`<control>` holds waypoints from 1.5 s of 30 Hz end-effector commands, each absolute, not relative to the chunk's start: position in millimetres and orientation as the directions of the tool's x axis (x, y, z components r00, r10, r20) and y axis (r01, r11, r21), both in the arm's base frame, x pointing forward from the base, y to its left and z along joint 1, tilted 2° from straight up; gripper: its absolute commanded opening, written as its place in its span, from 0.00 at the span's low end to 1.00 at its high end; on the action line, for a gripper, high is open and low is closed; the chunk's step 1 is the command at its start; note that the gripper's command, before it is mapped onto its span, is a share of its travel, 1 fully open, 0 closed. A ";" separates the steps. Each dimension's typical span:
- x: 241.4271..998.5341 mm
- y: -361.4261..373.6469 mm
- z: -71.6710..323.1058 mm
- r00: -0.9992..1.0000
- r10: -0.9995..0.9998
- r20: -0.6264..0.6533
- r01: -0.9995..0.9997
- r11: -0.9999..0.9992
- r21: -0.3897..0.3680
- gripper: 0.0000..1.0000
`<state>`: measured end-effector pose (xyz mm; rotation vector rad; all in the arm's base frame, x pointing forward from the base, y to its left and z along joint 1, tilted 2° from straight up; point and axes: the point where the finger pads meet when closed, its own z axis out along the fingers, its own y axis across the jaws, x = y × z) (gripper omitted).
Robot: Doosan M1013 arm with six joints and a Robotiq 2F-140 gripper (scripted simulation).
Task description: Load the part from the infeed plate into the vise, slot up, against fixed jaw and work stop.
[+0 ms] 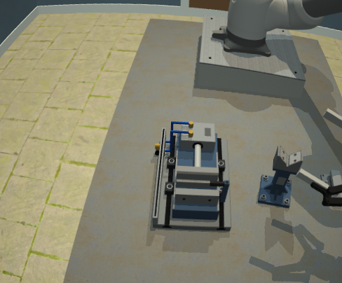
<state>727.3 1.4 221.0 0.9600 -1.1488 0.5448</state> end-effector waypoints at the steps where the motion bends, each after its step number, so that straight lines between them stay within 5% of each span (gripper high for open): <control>1: 727.3 1.4 221.2 0.349 -0.102 0.932 -0.786 0.509 0.350 1.00; 19: 726.7 2.1 221.1 0.345 -0.109 0.932 -0.788 0.507 0.351 1.00; 25: 711.3 29.5 215.7 0.237 -0.301 0.924 -0.832 0.428 0.353 1.00; 35: 689.8 67.9 208.6 0.096 -0.557 0.825 -0.891 0.321 0.321 1.00; 45: 659.6 120.8 198.3 -0.053 -0.842 0.537 -0.957 0.196 0.213 1.00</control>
